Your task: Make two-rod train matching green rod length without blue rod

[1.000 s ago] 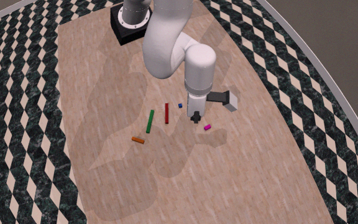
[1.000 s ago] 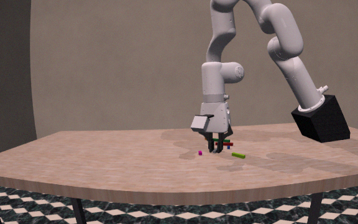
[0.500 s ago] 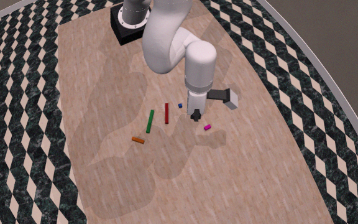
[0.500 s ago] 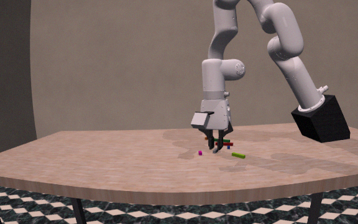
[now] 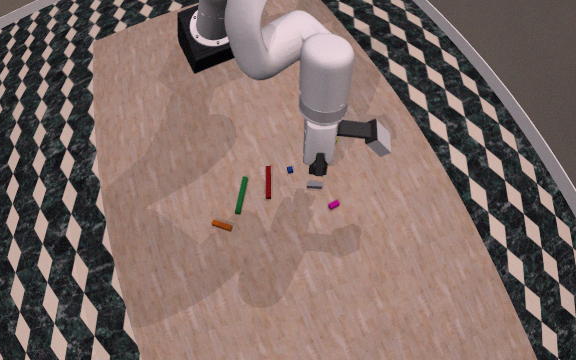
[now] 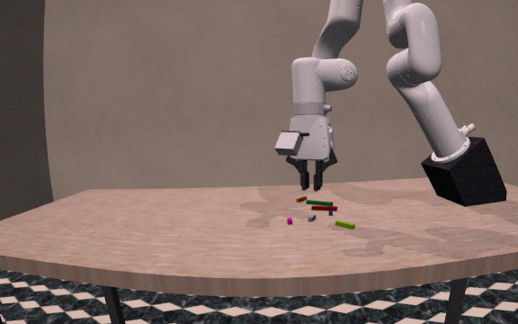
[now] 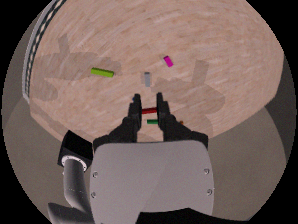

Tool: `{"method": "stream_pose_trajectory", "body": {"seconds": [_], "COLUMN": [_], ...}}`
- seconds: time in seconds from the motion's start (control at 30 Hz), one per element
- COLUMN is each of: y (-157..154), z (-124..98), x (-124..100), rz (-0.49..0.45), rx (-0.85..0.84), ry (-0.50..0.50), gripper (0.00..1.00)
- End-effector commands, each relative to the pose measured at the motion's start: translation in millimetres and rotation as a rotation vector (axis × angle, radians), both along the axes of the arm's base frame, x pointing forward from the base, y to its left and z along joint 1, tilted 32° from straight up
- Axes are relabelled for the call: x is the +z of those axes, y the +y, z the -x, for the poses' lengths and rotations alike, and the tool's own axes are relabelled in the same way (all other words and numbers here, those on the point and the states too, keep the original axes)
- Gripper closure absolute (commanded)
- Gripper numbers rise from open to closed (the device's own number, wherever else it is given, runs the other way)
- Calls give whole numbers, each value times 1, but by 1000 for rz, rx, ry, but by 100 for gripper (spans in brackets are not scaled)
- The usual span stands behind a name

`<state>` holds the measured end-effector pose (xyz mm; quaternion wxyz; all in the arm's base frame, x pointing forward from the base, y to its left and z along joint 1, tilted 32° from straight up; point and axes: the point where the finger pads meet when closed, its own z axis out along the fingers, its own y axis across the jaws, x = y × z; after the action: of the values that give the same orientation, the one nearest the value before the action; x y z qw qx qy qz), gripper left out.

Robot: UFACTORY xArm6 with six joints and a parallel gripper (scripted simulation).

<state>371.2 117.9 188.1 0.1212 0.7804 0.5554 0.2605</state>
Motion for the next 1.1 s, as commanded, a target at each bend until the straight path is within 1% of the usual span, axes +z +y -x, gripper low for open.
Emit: {"method": "stream_pose_trajectory", "body": {"seconds": [0.0, 0.07, 0.1, 0.8, 1.07], "y": [-4, -4, -4, -4, -3], "z": [8, 8, 8, 8, 9], "x": [14, 14, 14, 14, 13], "rz": [-8, -8, -8, -9, -29], "rx": [10, 10, 10, 9, -25], "ry": [19, 19, 19, 19, 24], "gripper": [76, 76, 0, 0, 0]}}
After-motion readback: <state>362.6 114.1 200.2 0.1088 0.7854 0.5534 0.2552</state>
